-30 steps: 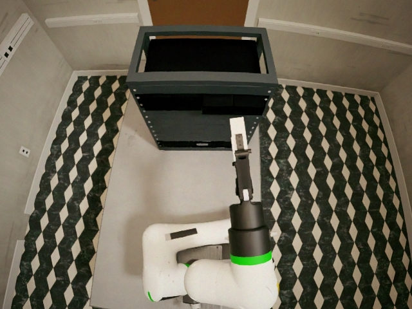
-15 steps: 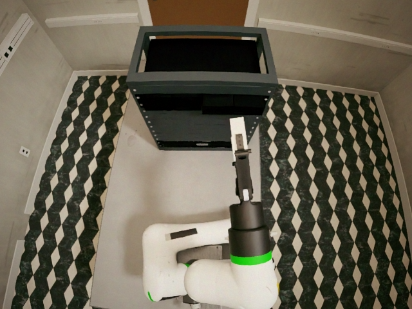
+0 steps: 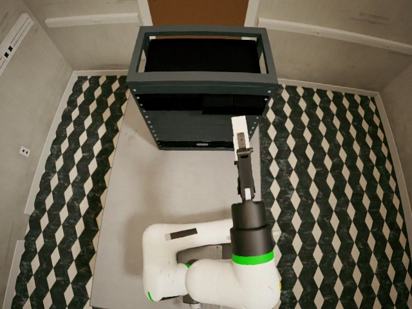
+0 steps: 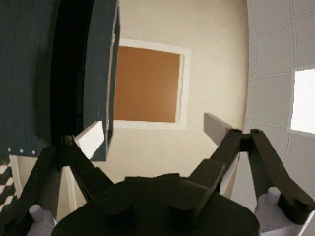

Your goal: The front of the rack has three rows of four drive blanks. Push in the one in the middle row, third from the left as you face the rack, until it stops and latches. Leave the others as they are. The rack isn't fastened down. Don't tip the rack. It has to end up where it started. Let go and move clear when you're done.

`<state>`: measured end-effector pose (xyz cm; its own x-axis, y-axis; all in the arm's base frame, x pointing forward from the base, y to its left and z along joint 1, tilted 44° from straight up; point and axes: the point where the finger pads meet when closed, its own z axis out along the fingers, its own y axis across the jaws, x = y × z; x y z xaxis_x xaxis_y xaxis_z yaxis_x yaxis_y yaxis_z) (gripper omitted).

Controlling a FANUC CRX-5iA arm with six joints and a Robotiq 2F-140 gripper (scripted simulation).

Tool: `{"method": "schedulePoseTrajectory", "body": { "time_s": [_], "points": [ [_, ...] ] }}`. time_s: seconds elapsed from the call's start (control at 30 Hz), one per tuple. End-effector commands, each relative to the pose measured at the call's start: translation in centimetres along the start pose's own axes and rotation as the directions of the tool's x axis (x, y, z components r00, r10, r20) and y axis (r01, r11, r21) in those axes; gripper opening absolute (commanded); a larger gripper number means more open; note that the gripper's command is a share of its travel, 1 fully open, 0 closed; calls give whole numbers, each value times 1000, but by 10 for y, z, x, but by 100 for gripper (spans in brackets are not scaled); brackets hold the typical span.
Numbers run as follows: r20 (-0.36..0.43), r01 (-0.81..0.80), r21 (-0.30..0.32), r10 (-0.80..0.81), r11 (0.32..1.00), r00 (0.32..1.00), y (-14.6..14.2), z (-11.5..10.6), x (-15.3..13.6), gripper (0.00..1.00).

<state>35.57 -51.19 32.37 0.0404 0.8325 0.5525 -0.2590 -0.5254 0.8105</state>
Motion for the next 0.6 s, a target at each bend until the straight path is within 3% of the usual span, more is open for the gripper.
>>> {"method": "schedulePoseTrajectory", "body": {
  "time_s": [0.0,0.33,0.57],
  "points": [
    [2,12,1,-12,1000,1000,3,1,-5,100],
    [11,66,10,-66,998,998,15,8,-31,100],
    [23,149,26,-150,989,988,33,19,-69,100]
  ]
}}
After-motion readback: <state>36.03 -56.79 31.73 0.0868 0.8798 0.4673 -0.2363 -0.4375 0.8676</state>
